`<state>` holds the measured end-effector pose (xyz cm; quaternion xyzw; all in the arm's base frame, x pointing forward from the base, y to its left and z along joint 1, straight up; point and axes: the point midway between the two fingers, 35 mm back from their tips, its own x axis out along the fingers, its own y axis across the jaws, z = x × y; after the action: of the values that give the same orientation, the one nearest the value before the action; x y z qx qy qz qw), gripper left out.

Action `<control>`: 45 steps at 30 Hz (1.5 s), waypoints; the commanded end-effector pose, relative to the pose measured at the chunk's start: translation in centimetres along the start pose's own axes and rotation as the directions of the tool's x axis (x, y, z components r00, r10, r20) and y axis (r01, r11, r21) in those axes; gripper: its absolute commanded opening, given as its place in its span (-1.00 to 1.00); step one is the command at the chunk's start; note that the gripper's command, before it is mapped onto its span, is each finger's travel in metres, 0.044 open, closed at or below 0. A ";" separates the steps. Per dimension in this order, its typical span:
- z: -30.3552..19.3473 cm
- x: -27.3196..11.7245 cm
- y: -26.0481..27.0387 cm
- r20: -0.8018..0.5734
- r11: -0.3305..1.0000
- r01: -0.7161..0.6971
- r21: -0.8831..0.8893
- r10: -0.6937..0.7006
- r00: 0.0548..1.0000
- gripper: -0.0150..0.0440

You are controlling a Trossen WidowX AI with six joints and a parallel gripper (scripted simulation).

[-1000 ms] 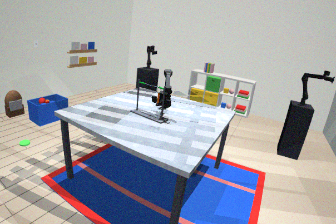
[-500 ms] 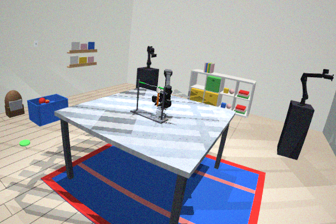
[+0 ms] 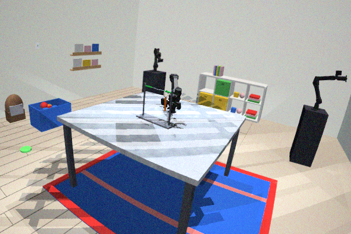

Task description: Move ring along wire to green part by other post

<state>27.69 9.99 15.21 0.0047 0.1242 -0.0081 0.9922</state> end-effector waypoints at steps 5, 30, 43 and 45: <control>-0.3 -1.7 -0.2 -0.001 1.000 0.001 0.005 -0.001 1.000 0.05; -0.2 -2.9 0.0 -0.004 1.000 -0.001 0.002 0.001 1.000 0.32; -0.2 -6.6 -0.5 0.003 1.000 -0.003 -0.002 0.003 1.000 1.00; -0.2 -6.6 -0.5 0.003 1.000 -0.003 -0.002 0.003 1.000 1.00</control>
<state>21.34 9.70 16.52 -0.0001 0.1245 -0.0064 0.9922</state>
